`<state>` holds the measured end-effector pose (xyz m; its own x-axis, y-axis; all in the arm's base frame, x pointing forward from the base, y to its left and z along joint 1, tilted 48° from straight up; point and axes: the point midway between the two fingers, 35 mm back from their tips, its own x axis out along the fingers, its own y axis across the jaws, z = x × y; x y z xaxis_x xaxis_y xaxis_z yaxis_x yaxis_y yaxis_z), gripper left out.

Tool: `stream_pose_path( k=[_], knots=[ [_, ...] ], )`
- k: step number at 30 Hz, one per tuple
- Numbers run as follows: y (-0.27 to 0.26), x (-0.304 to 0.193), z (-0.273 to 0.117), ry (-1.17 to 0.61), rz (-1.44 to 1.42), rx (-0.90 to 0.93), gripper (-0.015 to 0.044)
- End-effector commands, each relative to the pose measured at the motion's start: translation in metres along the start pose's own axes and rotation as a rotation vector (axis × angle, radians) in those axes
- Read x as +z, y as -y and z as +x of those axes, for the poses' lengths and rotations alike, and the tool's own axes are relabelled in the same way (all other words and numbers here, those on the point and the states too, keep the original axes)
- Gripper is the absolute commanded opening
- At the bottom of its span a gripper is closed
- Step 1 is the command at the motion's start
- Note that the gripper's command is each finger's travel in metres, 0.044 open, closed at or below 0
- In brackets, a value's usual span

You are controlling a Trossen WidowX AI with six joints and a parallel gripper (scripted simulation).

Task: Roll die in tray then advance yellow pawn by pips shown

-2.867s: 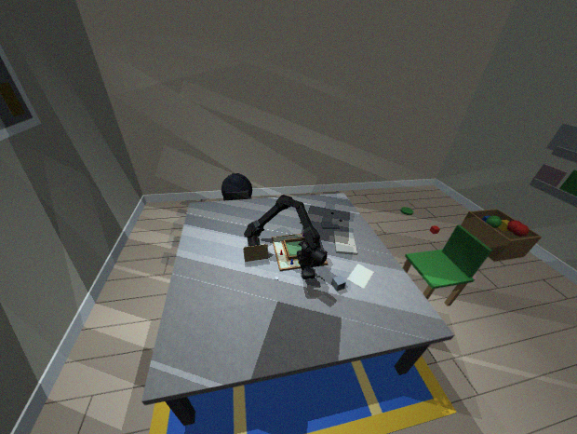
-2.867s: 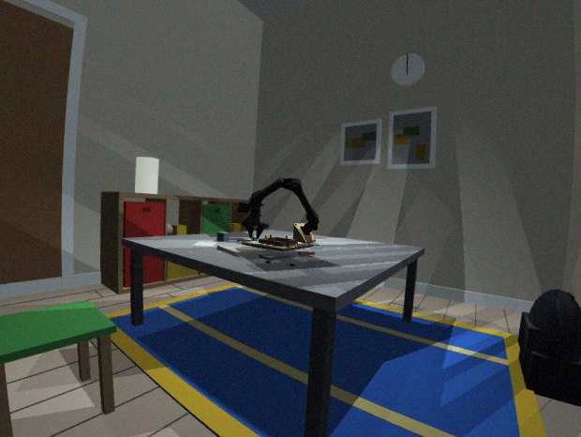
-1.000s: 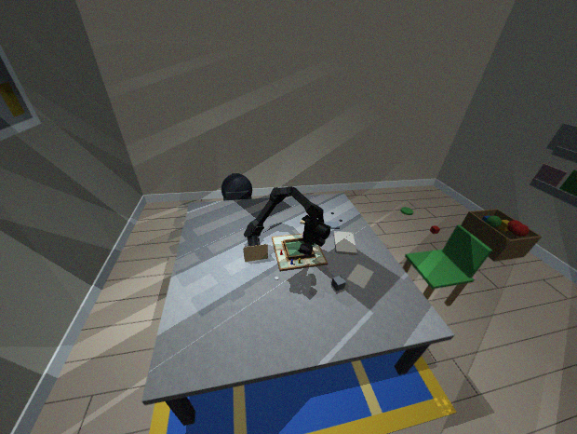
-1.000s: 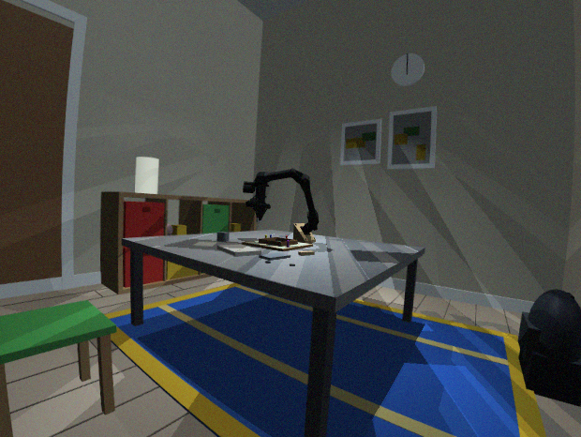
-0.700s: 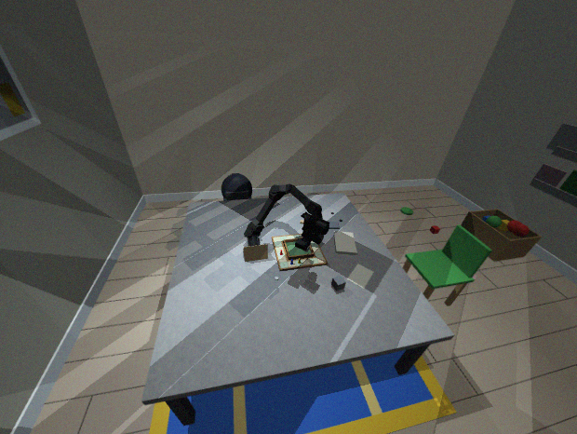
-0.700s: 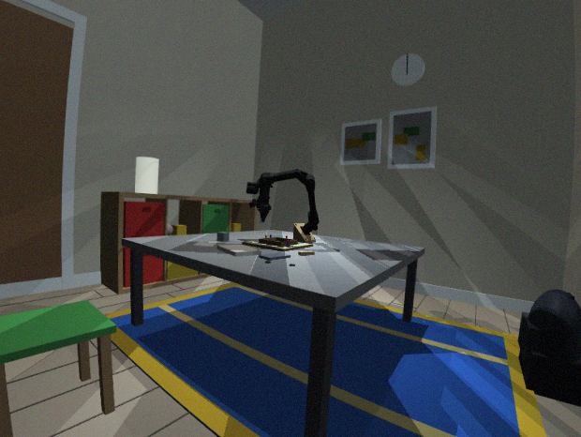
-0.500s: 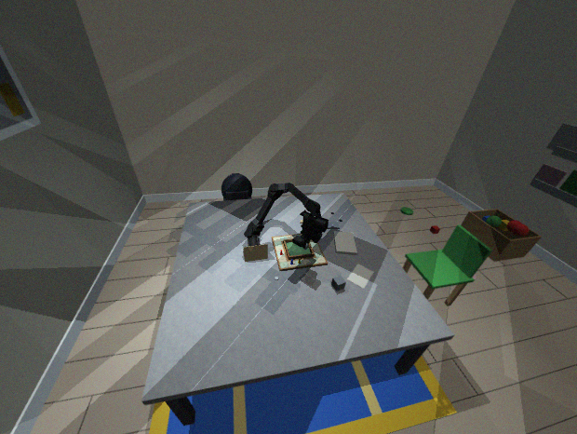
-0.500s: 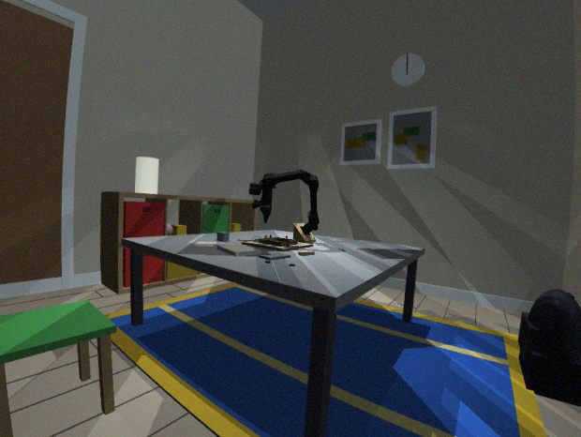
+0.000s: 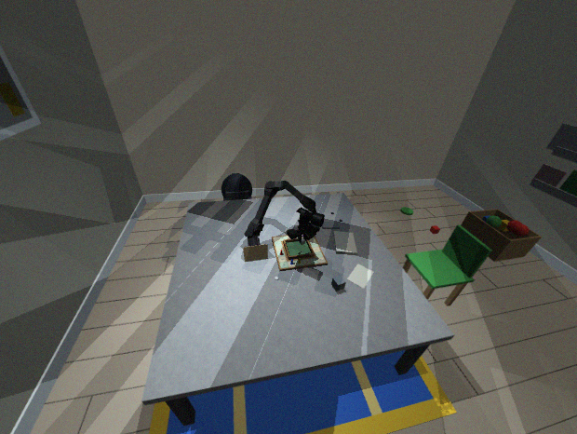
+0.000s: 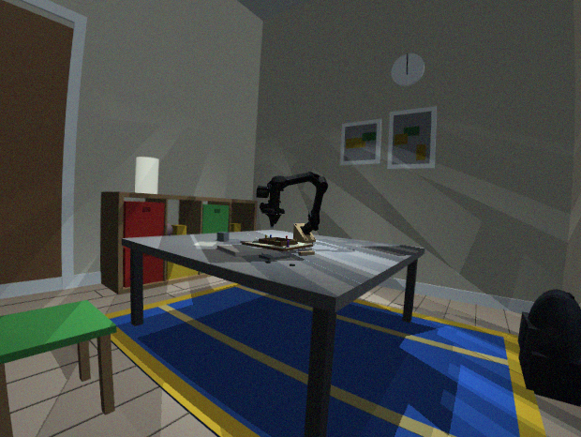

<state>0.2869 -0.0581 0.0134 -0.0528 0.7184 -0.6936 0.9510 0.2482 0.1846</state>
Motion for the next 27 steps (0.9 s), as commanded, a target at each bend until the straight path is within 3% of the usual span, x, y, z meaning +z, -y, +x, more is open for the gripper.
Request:
stream_pose_path(
  k=[1,14,27],
  knots=[
    [0.000,-0.014,0.006,-0.010,0.101,0.001,0.0000],
    [0.000,-0.038,0.015,-0.001,0.279,-0.013,0.0000],
    [0.010,-0.037,0.026,0.399,0.270,-0.170,0.0000]
  ],
)
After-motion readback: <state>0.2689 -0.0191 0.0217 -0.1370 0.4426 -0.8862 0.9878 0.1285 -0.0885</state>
